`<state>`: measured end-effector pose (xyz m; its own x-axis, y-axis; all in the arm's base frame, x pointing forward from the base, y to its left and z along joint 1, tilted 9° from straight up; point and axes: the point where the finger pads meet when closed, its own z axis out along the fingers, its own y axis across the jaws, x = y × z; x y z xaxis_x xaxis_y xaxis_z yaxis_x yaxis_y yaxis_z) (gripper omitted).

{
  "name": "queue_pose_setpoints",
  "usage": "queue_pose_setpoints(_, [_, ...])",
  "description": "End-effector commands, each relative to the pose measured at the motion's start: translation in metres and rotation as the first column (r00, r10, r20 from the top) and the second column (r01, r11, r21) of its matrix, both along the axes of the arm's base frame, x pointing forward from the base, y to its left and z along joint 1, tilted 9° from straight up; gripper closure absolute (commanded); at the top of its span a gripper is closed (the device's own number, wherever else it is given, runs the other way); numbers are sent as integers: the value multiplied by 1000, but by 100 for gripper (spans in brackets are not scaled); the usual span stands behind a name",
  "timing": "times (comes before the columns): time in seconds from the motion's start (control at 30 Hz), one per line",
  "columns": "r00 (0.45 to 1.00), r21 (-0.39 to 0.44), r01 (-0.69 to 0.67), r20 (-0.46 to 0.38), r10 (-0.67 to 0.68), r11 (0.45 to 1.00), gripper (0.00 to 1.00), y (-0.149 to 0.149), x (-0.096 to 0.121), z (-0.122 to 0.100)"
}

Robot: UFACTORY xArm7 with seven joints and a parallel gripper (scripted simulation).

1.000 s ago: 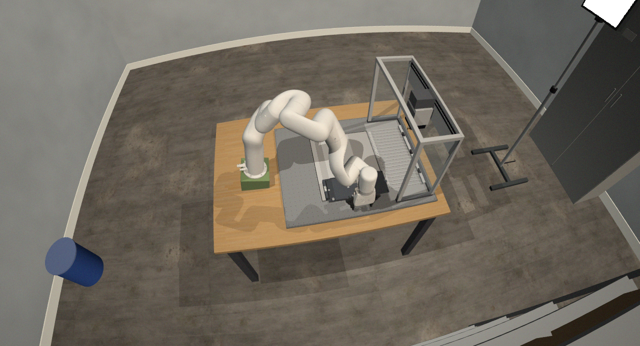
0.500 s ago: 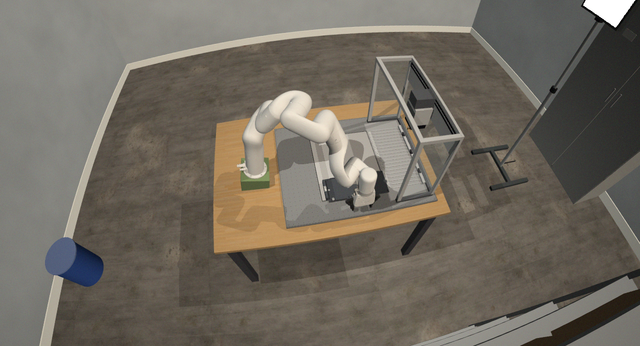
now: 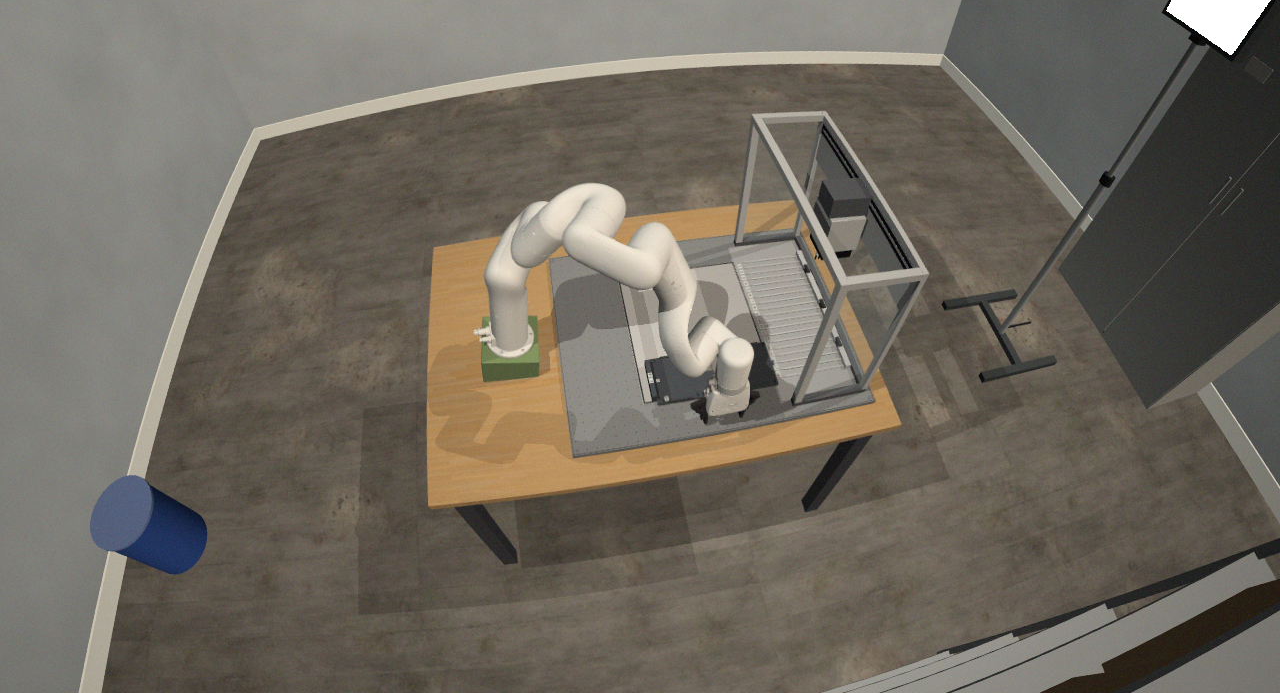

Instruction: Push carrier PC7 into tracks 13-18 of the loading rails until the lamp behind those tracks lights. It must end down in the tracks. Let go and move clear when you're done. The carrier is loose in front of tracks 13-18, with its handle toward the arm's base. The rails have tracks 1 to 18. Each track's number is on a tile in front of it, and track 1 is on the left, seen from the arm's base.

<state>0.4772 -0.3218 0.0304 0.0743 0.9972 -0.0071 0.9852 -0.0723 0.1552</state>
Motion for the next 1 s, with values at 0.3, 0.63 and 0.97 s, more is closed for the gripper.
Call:
queue_pose_setpoints(0.3, [1000, -3, 1, 4, -1, 1000, 0, -1, 2, -2])
queue_pose_setpoints(0.63, [1000, -3, 0, 4, 0, 1000, 0, 2, 2, -2])
queue_pose_setpoints(0.97, [1000, -3, 0, 4, 0, 1000, 0, 6, 2, -2])
